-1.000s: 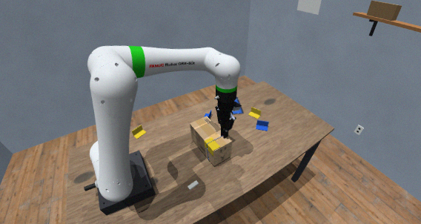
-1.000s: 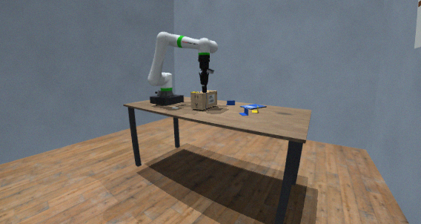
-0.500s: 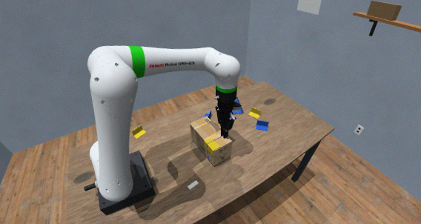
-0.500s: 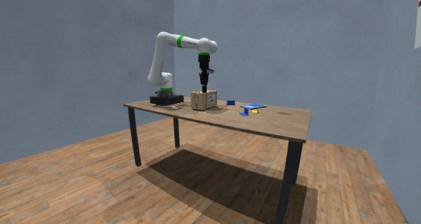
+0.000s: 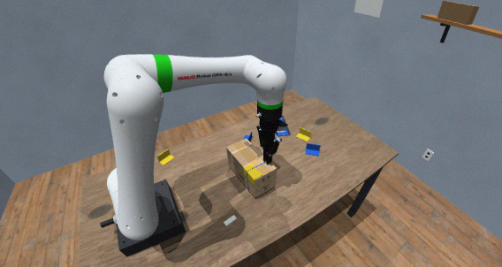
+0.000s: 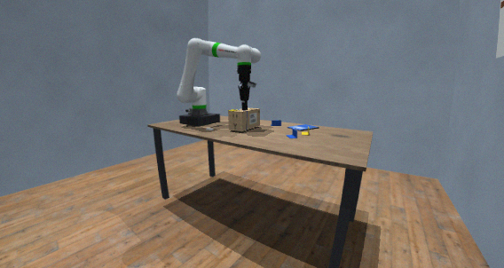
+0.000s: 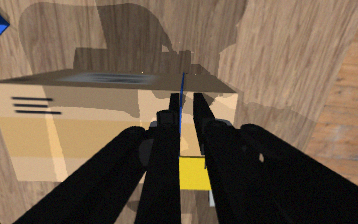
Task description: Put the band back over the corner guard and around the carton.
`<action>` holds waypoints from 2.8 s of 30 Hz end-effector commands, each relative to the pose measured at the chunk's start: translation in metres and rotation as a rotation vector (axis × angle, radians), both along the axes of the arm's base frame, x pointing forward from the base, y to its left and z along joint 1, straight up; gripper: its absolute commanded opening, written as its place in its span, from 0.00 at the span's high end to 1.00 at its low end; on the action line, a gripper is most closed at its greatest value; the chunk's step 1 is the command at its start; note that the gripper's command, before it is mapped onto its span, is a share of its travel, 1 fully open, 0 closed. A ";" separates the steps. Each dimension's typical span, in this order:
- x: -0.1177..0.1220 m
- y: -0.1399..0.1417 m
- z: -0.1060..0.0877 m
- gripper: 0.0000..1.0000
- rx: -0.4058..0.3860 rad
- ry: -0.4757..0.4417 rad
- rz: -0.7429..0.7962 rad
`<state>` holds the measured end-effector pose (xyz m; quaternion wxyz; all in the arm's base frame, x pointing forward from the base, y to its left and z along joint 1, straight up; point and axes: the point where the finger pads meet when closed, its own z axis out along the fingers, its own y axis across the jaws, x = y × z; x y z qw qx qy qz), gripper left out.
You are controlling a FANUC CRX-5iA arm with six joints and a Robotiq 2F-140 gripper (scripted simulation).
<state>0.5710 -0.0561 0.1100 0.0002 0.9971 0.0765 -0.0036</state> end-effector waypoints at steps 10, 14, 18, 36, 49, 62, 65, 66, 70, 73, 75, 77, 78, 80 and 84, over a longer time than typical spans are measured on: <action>0.001 0.000 0.023 0.82 0.000 -0.002 0.000; 0.001 0.000 0.027 0.82 0.000 -0.002 0.000; 0.001 0.000 0.037 0.82 0.000 -0.002 0.000; 0.001 0.000 0.068 0.82 0.000 -0.002 0.000; 0.001 0.000 0.074 0.82 0.000 -0.002 0.000; 0.001 0.000 0.074 0.82 0.000 -0.002 0.000; 0.001 0.000 0.074 0.82 0.000 -0.002 0.000; 0.001 0.000 0.074 0.82 0.000 -0.002 0.000; 0.001 0.000 0.074 0.82 0.000 -0.002 0.000; 0.001 0.000 0.074 0.82 0.000 -0.002 0.000; 0.001 0.000 0.074 0.82 0.000 -0.002 0.000; 0.001 0.000 0.074 0.82 0.000 -0.002 0.000; 0.001 0.000 0.074 0.82 0.000 -0.002 0.000; 0.001 0.000 0.074 0.82 0.000 -0.002 0.000; 0.001 0.000 0.074 0.82 0.000 -0.002 0.000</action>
